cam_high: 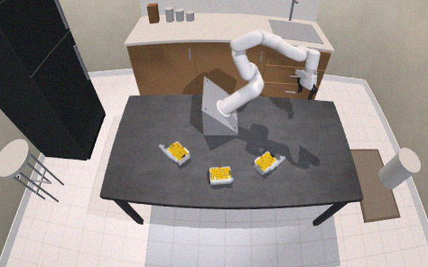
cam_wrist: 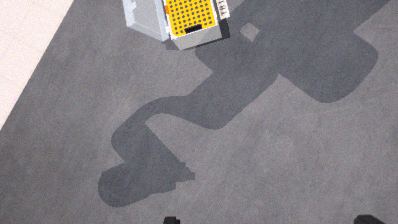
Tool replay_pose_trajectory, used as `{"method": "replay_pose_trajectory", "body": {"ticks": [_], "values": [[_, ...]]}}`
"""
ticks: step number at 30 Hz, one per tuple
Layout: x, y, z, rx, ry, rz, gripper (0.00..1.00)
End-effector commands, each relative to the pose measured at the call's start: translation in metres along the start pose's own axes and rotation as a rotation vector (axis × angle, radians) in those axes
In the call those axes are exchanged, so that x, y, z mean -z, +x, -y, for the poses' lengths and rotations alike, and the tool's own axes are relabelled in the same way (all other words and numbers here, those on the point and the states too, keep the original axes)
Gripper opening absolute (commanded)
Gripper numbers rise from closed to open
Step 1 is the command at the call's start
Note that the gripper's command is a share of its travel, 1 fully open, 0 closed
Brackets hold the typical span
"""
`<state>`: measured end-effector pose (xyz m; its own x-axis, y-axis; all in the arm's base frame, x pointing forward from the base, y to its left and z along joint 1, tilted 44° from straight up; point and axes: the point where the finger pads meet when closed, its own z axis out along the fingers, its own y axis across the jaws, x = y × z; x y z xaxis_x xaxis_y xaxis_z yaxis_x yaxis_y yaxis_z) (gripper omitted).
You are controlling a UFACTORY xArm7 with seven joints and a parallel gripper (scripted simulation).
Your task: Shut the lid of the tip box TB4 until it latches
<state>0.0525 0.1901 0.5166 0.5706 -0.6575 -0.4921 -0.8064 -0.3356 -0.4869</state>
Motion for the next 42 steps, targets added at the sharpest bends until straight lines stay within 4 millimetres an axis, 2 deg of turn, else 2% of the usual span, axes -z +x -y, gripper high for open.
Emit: {"method": "replay_pose_trajectory", "body": {"ticks": [1, 3, 5, 10, 12, 27, 30, 32, 39, 42], "values": [[0.005, 0.020, 0.013, -0.006, 0.006, 0.000, 1.00], [0.007, 0.029, 0.018, -0.006, 0.006, 0.000, 1.00], [0.007, 0.028, 0.018, -0.006, 0.006, 0.000, 1.00], [0.011, 0.051, 0.027, -0.052, 0.036, -0.029, 1.00], [0.011, 0.051, 0.027, -0.052, 0.036, -0.029, 1.00], [0.021, 0.116, 0.049, -0.099, 0.059, -0.059, 1.00], [0.021, 0.120, 0.050, -0.099, 0.059, -0.059, 1.00], [0.022, 0.130, 0.051, -0.146, 0.075, -0.088, 1.00], [0.026, 0.164, 0.057, -0.146, 0.075, -0.088, 1.00], [0.026, 0.167, 0.057, -0.146, 0.075, -0.088, 1.00]]}}
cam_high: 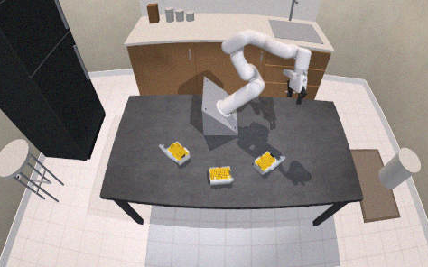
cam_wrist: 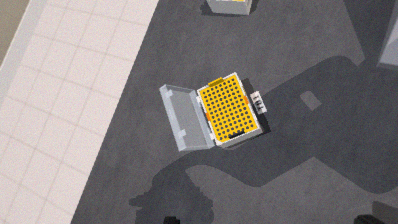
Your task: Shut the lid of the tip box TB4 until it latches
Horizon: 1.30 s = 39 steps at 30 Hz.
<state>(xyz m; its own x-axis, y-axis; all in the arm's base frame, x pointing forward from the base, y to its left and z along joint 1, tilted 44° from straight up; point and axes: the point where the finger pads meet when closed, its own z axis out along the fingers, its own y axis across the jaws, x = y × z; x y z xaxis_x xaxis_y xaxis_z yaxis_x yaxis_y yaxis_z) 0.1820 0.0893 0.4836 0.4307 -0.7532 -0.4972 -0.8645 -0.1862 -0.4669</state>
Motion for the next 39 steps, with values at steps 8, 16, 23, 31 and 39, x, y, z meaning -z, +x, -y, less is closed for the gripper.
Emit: {"method": "replay_pose_trajectory", "body": {"ticks": [8, 16, 23, 31, 39], "values": [[0.000, 0.040, 0.010, -0.048, 0.012, -0.028, 1.00], [-0.001, 0.072, 0.014, -0.093, 0.013, -0.054, 1.00], [-0.003, 0.097, 0.016, -0.093, 0.013, -0.054, 1.00], [-0.007, 0.129, 0.016, -0.137, 0.007, -0.079, 1.00], [-0.010, 0.154, 0.014, -0.166, -0.002, -0.094, 1.00]]}}
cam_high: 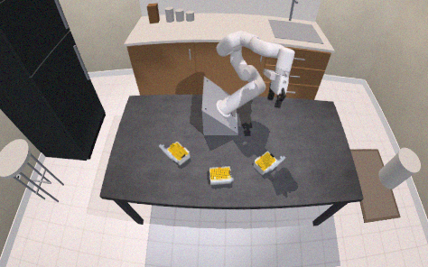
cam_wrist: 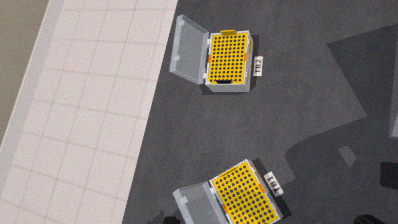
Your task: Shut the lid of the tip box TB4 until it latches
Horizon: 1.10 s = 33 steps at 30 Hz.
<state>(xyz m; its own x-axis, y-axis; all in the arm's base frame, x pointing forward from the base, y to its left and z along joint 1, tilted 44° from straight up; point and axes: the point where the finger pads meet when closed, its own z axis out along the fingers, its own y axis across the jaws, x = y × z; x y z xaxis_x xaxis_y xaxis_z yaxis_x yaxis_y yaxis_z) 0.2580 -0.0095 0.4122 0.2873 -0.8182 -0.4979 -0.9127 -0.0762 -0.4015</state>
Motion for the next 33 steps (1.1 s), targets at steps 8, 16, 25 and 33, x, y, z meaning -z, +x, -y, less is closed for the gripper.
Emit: {"method": "replay_pose_trajectory", "body": {"ticks": [8, 16, 25, 33], "values": [[-0.012, 0.050, 0.001, -0.042, -0.009, -0.023, 1.00], [-0.018, 0.070, -0.001, -0.080, -0.028, -0.043, 1.00], [-0.031, 0.107, -0.007, -0.115, -0.052, -0.060, 1.00], [-0.041, 0.133, -0.013, -0.115, -0.052, -0.060, 1.00]]}}
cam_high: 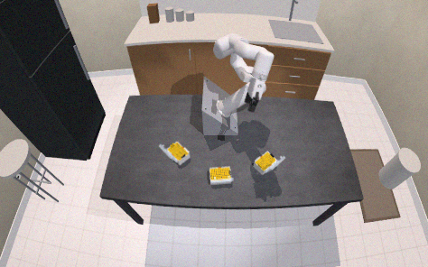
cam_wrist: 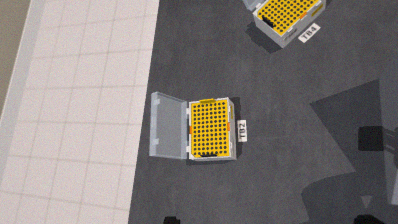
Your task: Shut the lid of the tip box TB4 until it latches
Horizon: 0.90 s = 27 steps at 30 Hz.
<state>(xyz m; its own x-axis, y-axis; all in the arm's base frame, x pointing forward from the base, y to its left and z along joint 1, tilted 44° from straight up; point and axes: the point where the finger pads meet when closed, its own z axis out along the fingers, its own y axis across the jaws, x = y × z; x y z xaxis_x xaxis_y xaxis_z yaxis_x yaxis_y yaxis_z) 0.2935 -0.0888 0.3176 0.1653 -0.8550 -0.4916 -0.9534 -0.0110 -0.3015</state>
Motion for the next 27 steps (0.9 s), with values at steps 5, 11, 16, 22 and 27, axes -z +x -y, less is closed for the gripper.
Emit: {"method": "replay_pose_trajectory", "body": {"ticks": [5, 11, 16, 22, 27], "values": [[-0.016, 0.032, -0.004, -0.033, -0.027, -0.016, 1.00], [-0.024, 0.048, -0.007, -0.033, -0.027, -0.016, 1.00], [-0.035, 0.064, -0.012, -0.059, -0.061, -0.027, 1.00], [-0.047, 0.082, -0.017, -0.059, -0.061, -0.027, 1.00], [-0.059, 0.097, -0.024, -0.081, -0.100, -0.035, 1.00]]}}
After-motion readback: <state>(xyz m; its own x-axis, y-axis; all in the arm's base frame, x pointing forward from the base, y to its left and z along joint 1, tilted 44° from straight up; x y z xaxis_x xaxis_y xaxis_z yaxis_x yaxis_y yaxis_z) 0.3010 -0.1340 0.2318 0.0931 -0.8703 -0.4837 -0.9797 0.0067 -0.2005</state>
